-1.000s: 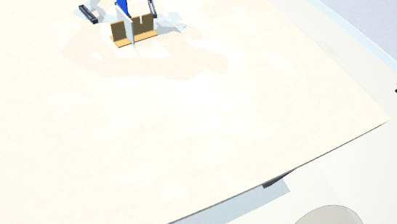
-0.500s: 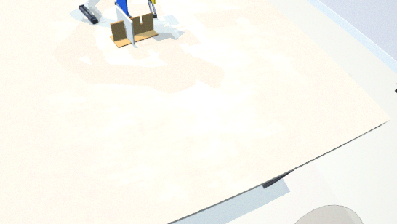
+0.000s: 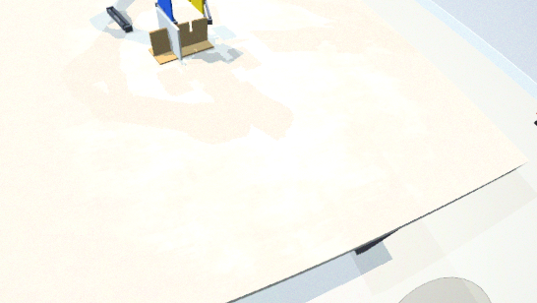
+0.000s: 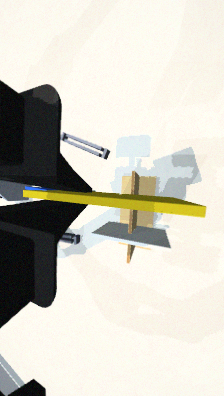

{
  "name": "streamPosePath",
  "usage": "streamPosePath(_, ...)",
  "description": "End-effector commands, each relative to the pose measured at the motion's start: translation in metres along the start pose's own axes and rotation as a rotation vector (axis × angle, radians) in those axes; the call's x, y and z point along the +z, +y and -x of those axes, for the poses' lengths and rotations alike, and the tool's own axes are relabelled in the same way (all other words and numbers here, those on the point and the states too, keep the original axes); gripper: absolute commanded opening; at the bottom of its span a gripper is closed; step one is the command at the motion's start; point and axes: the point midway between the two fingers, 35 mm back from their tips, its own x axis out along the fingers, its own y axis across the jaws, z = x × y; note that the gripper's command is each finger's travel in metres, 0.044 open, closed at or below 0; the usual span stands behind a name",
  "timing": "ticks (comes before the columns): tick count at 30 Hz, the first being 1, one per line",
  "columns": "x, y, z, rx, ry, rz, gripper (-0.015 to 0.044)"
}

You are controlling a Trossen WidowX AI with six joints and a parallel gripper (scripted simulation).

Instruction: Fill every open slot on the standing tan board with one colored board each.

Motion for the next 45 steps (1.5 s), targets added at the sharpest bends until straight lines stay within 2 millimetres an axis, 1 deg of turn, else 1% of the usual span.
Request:
streamPosePath(1,0.004,-0.007,0.000,-0.008,0.000,0.019,0.0000)
streamPosePath(3,0.004,-0.007,-0.002,-0.008,0.000,0.019,0.0000)
streamPosePath(11,0.004,-0.008,-0.021,-0.009,0.000,0.019,0.0000)
streamPosePath(45,0.004,-0.008,-0.036,-0.010,0.000,0.019,0.0000)
